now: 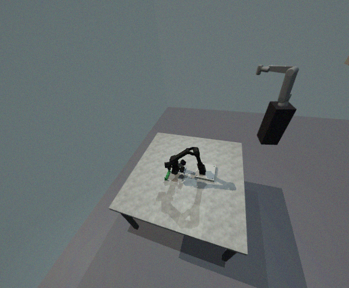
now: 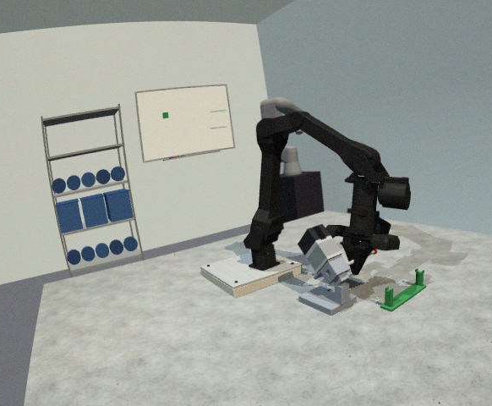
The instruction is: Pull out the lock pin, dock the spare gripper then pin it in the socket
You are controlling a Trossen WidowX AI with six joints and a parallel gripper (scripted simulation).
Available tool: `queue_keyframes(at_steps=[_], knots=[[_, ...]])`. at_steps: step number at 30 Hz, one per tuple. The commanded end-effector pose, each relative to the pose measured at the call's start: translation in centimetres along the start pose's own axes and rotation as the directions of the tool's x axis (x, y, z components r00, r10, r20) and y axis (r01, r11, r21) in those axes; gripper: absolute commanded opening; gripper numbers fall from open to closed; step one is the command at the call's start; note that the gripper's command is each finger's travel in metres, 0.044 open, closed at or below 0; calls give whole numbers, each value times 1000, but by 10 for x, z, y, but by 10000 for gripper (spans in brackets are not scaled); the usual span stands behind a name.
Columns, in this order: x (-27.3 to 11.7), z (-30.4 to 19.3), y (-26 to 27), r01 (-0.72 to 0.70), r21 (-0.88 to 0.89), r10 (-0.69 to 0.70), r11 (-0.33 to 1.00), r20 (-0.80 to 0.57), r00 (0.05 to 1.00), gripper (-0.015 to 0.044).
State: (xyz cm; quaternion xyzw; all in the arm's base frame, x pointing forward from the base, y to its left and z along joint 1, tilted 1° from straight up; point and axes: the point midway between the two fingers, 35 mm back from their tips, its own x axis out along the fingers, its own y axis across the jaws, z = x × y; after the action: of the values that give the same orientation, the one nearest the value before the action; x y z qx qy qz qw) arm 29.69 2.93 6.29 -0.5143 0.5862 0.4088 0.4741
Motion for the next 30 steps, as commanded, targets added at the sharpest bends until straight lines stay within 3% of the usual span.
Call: queue_keyframes(at_steps=[1, 30], knots=[[1, -4, 0, 1, -2, -1, 1000, -3, 1000, 0], [5, -20, 0, -6, -4, 6, 1000, -2, 1000, 0]])
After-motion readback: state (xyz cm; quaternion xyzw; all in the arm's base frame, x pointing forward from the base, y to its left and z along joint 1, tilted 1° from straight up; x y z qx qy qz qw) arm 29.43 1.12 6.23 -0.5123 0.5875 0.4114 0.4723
